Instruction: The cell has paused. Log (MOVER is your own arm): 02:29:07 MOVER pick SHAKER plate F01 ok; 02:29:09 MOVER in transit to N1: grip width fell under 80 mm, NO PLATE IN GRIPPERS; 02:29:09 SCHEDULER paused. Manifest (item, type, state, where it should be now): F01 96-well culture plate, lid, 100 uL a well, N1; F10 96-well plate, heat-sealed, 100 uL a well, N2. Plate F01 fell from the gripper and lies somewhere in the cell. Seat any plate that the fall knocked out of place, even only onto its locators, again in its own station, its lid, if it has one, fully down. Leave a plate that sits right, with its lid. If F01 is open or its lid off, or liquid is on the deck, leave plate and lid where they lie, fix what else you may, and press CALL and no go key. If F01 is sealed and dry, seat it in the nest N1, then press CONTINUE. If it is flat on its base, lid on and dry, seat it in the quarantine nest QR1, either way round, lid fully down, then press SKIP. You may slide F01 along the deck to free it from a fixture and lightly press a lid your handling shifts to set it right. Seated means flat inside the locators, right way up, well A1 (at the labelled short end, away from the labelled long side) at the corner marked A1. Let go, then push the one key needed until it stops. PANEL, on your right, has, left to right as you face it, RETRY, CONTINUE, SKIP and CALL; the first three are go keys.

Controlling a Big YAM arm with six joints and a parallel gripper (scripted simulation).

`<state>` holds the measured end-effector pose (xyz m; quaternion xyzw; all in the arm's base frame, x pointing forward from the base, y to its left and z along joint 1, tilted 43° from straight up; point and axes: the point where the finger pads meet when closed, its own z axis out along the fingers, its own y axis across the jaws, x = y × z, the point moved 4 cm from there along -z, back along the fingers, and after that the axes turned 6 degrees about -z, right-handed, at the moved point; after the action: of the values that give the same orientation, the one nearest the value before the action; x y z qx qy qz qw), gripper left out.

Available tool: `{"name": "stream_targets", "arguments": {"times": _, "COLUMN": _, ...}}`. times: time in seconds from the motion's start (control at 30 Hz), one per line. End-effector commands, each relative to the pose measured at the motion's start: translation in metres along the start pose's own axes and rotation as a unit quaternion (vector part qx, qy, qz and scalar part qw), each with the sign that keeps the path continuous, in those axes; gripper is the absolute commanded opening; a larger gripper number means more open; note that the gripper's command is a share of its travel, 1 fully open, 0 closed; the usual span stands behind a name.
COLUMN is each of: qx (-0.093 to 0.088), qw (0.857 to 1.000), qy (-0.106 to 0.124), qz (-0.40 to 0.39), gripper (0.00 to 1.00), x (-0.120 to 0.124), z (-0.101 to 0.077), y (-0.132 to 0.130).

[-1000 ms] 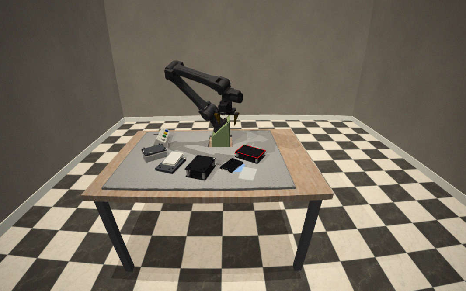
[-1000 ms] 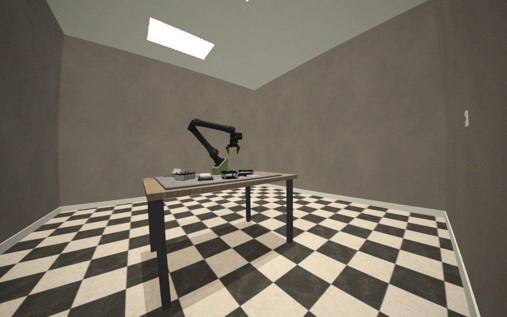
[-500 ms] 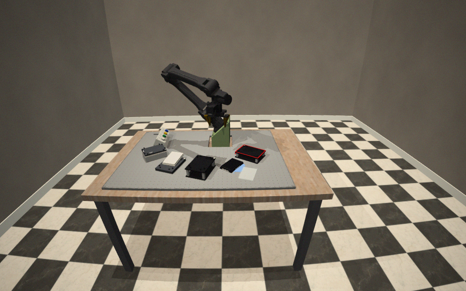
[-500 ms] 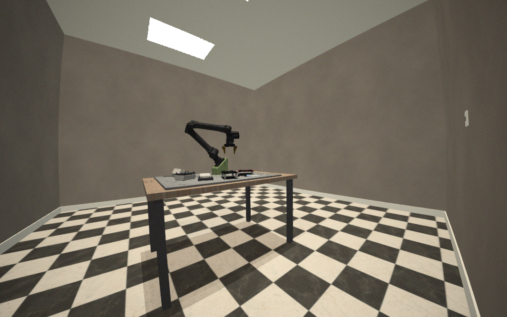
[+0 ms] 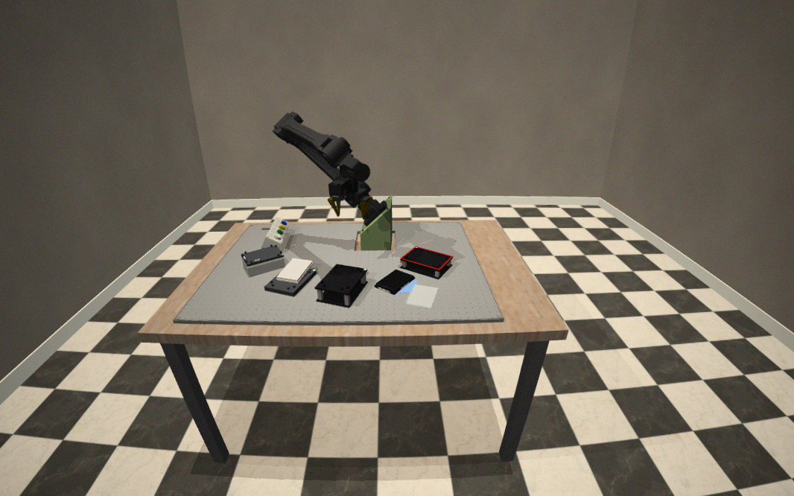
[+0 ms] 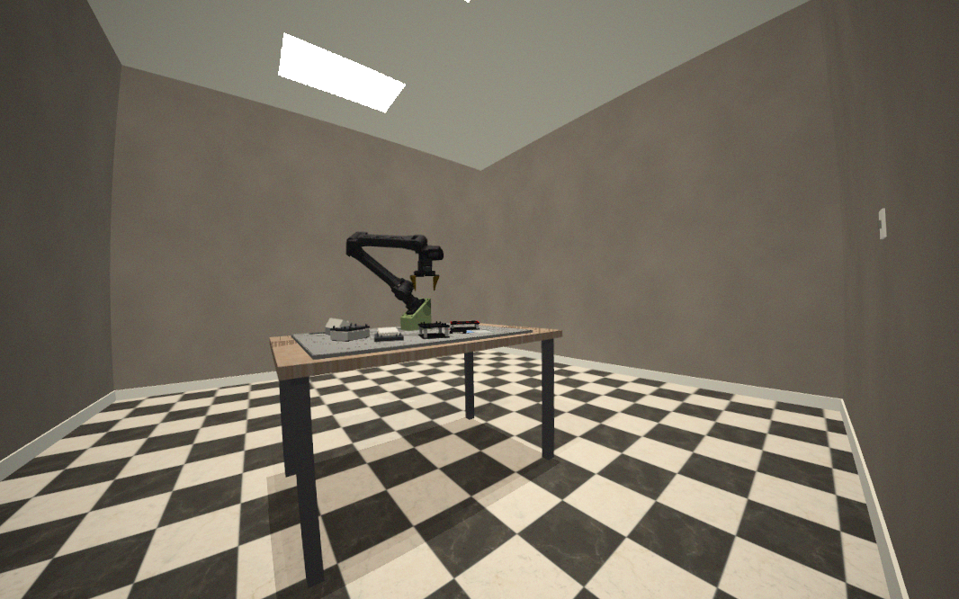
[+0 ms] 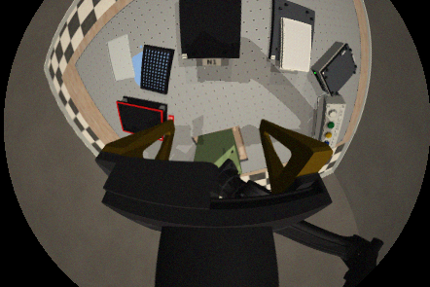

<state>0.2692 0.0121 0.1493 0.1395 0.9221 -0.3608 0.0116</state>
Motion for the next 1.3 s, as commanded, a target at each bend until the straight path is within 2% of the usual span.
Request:
{"name": "stream_targets", "arguments": {"times": 0.0, "qx": -0.004, "qw": 1.0, "qy": -0.007, "qz": -0.017, "gripper": 1.0, "x": -0.009, "z": -0.008, "y": -0.011}}
{"name": "stream_targets", "arguments": {"times": 0.07, "qx": -0.011, "qw": 1.0, "qy": -0.015, "qz": -0.009, "gripper": 1.0, "x": -0.02, "z": -0.016, "y": -0.022}}
{"name": "stream_targets", "arguments": {"times": 0.43, "qx": -0.007, "qw": 1.0, "qy": -0.016, "qz": -0.009, "gripper": 1.0, "x": -0.036, "z": -0.016, "y": -0.078}}
{"name": "stream_targets", "arguments": {"times": 0.5, "qx": -0.007, "qw": 1.0, "qy": -0.016, "qz": -0.009, "gripper": 1.0, "x": -0.036, "z": -0.016, "y": -0.078}}
{"name": "stream_targets", "arguments": {"times": 0.53, "qx": 0.002, "qw": 0.999, "qy": -0.004, "qz": -0.04, "gripper": 1.0, "x": -0.022, "z": -0.003, "y": -0.061}}
{"name": "stream_targets", "arguments": {"times": 0.6, "qx": 0.002, "qw": 0.999, "qy": -0.004, "qz": -0.039, "gripper": 1.0, "x": -0.022, "z": -0.003, "y": -0.061}}
{"name": "stream_targets", "arguments": {"times": 0.63, "qx": 0.001, "qw": 1.0, "qy": 0.0, "qz": -0.023, "gripper": 1.0, "x": -0.021, "z": -0.002, "y": -0.078}}
{"name": "stream_targets", "arguments": {"times": 0.67, "qx": -0.005, "qw": 1.0, "qy": -0.015, "qz": -0.01, "gripper": 1.0, "x": -0.034, "z": -0.014, "y": -0.088}}
{"name": "stream_targets", "arguments": {"times": 0.97, "qx": -0.005, "qw": 1.0, "qy": -0.018, "qz": -0.006, "gripper": 1.0, "x": -0.03, "z": -0.015, "y": -0.134}}
{"name": "stream_targets", "arguments": {"times": 1.07, "qx": -0.003, "qw": 1.0, "qy": -0.016, "qz": -0.008, "gripper": 1.0, "x": -0.028, "z": -0.014, "y": -0.139}}
{"name": "stream_targets", "arguments": {"times": 1.1, "qx": 0.002, "qw": 1.0, "qy": 0.003, "qz": -0.026, "gripper": 1.0, "x": -0.018, "z": 0.001, "y": -0.133}}
{"name": "stream_targets", "arguments": {"times": 1.2, "qx": -0.002, "qw": 1.0, "qy": -0.019, "qz": -0.005, "gripper": 1.0, "x": -0.027, "z": -0.015, "y": -0.161}}
{"name": "stream_targets", "arguments": {"times": 1.27, "qx": -0.001, "qw": 1.0, "qy": -0.02, "qz": -0.005, "gripper": 1.0, "x": -0.026, "z": -0.015, "y": -0.171}}
